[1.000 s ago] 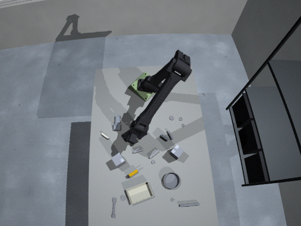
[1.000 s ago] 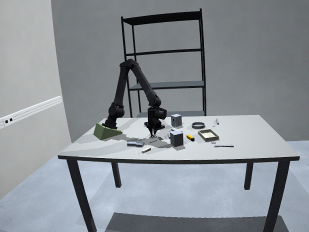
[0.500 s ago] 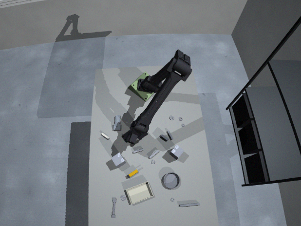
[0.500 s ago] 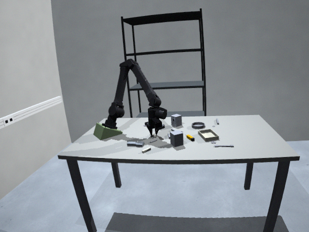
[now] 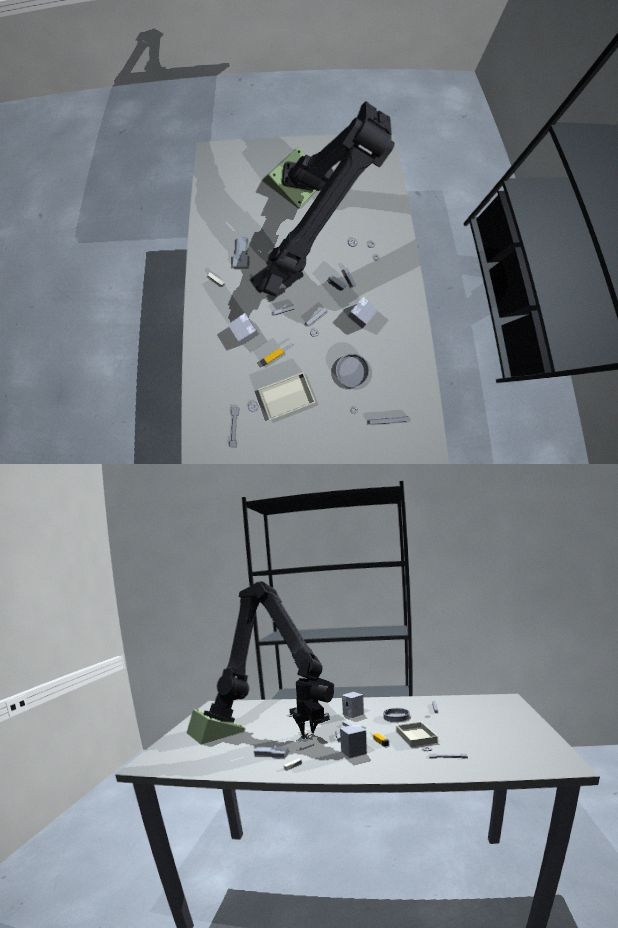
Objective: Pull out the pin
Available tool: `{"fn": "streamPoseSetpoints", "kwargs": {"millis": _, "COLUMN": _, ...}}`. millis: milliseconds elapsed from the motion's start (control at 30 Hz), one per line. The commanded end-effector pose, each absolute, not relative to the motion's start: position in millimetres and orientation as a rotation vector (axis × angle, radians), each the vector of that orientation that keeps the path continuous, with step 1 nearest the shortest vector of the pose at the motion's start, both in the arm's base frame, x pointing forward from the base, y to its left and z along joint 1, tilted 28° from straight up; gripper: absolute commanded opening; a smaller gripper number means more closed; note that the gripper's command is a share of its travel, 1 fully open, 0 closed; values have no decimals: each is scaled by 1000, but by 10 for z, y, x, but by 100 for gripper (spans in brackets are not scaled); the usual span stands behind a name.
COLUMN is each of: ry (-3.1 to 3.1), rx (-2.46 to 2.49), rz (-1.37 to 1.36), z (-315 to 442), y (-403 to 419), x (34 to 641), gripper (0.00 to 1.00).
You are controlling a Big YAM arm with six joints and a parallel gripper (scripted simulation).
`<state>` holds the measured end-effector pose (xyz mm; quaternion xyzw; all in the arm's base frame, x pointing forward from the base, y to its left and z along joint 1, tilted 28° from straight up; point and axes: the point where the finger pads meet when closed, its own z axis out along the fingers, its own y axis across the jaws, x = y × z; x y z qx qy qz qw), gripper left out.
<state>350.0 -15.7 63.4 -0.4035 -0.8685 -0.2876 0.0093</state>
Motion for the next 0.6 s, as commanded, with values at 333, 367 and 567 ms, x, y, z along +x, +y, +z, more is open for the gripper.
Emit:
{"fn": "streamPoseSetpoints", "kwargs": {"millis": 333, "ry": -2653, "rx": -1224, "rz": -840, "z": 457, "y": -88, "x": 3298, "gripper": 36}}
{"fn": "streamPoseSetpoints", "kwargs": {"millis": 367, "ry": -2653, "rx": -1224, "rz": -840, "z": 457, "y": -88, "x": 3298, "gripper": 36}}
{"fn": "streamPoseSetpoints", "kwargs": {"millis": 567, "ry": -2650, "rx": -1227, "rz": -841, "z": 523, "y": -114, "x": 3279, "gripper": 36}}
